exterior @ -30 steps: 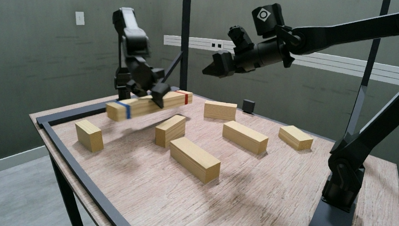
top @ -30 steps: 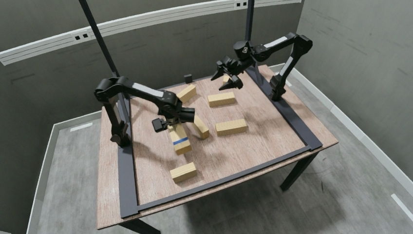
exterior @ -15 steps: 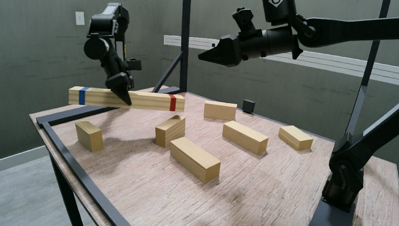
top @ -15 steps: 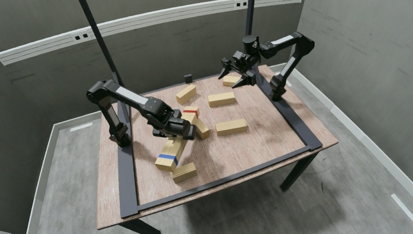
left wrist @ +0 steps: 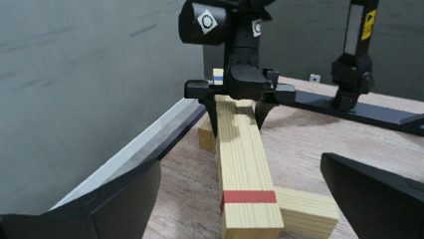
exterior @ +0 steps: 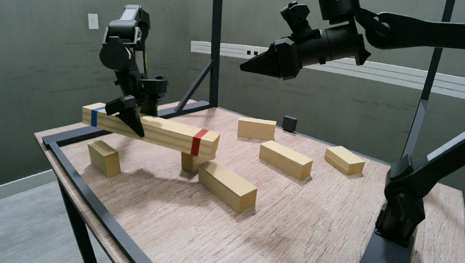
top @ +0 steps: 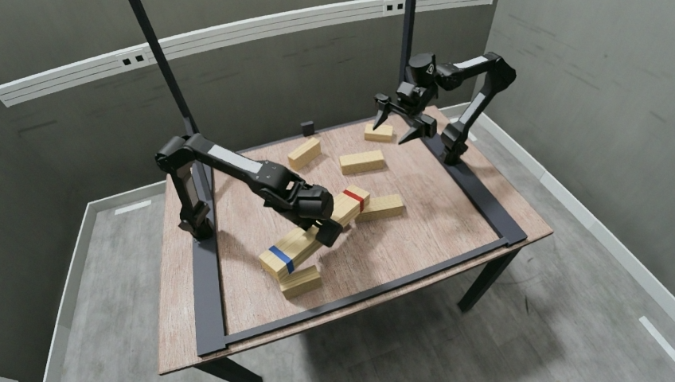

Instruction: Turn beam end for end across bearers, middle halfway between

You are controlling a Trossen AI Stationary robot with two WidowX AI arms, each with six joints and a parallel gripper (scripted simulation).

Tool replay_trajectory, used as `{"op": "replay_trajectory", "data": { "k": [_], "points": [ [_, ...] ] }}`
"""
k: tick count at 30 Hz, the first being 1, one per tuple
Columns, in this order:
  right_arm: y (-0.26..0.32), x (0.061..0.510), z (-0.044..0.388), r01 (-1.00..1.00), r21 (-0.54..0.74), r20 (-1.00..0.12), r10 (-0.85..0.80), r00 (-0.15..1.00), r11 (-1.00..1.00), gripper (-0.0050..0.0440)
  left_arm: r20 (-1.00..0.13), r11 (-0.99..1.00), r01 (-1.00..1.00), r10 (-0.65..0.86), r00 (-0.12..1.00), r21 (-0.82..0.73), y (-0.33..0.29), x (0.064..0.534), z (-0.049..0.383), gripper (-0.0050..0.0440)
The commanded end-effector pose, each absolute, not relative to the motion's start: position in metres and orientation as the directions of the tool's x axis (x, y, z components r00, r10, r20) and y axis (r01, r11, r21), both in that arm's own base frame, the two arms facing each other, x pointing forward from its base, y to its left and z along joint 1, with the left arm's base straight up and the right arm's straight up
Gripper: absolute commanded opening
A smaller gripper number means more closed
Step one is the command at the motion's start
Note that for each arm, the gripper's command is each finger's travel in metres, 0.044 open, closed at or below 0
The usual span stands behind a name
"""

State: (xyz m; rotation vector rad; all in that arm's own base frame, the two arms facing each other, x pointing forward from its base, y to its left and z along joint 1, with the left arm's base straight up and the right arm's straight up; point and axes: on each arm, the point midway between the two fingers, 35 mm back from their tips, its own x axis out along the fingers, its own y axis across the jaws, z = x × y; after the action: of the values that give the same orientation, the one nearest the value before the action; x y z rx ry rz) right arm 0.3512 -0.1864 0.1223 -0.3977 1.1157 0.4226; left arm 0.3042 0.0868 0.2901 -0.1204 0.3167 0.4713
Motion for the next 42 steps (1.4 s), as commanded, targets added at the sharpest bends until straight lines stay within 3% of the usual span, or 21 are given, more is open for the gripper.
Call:
{"op": "replay_trajectory", "data": {
  "k": [1,23,42],
  "points": [
    [-0.198,0.378,0.147,-0.394,-0.154,-0.896,0.040,0.442,0.906,0.0303,-0.309,0.875,-0.479,0.439,0.844,-0.065,0.091,0.292,0.305,0.0400],
    [-0.213,0.468,0.130,0.227,-0.024,-0.850,-0.139,0.508,0.974,0.0303,-0.408,0.832,-0.546,0.468,0.784,-0.096,0.100,0.247,0.294,0.0400],
    [-0.215,0.471,0.136,0.249,-0.019,-0.840,-0.150,0.522,0.968,0.0303,-0.420,0.839,-0.535,0.452,0.787,-0.101,0.099,0.228,0.295,0.0400]
  ]
}}
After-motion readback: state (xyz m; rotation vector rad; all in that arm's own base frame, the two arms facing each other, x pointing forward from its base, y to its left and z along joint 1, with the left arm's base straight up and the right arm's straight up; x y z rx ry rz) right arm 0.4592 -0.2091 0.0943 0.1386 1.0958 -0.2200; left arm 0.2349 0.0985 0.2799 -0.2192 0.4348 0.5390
